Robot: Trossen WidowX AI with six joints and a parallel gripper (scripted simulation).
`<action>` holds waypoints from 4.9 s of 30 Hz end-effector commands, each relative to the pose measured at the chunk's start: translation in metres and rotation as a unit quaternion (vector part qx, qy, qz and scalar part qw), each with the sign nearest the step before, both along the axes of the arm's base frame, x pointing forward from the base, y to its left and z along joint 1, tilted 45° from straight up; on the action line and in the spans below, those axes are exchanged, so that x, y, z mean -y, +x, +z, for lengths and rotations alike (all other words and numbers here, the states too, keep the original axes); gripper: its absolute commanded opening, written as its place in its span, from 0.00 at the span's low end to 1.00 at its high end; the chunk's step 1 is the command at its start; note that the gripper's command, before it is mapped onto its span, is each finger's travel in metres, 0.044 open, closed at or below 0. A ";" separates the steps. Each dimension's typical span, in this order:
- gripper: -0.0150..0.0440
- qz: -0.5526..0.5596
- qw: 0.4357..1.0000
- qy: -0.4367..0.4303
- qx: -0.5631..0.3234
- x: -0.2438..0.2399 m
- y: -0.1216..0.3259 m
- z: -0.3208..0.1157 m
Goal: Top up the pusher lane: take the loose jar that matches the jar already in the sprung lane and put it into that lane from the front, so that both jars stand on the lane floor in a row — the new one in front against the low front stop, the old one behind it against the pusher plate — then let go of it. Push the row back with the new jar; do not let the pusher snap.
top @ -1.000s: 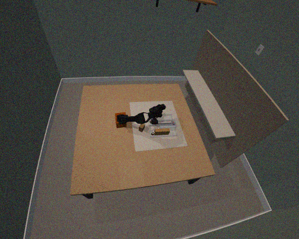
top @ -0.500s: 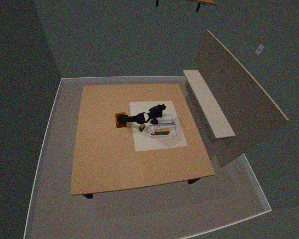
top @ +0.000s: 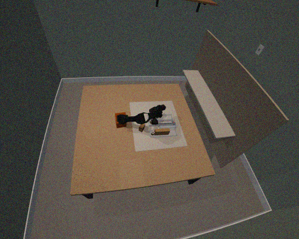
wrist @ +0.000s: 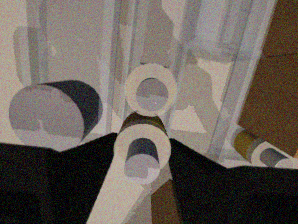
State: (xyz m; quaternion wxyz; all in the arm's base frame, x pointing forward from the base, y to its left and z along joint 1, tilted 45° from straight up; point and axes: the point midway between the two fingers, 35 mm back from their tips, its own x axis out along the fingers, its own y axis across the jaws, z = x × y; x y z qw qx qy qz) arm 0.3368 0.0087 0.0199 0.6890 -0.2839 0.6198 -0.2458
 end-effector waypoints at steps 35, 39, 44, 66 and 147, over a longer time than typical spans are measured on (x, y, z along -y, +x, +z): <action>0.25 0.001 1.000 -0.003 0.016 0.009 0.007 -0.005; 0.25 0.001 1.000 -0.003 0.016 0.010 0.007 -0.006; 0.25 0.001 1.000 -0.003 0.016 0.011 0.007 -0.006; 0.25 0.001 1.000 -0.003 0.016 0.015 0.007 -0.010; 0.25 0.001 1.000 -0.003 0.016 0.018 -0.004 -0.013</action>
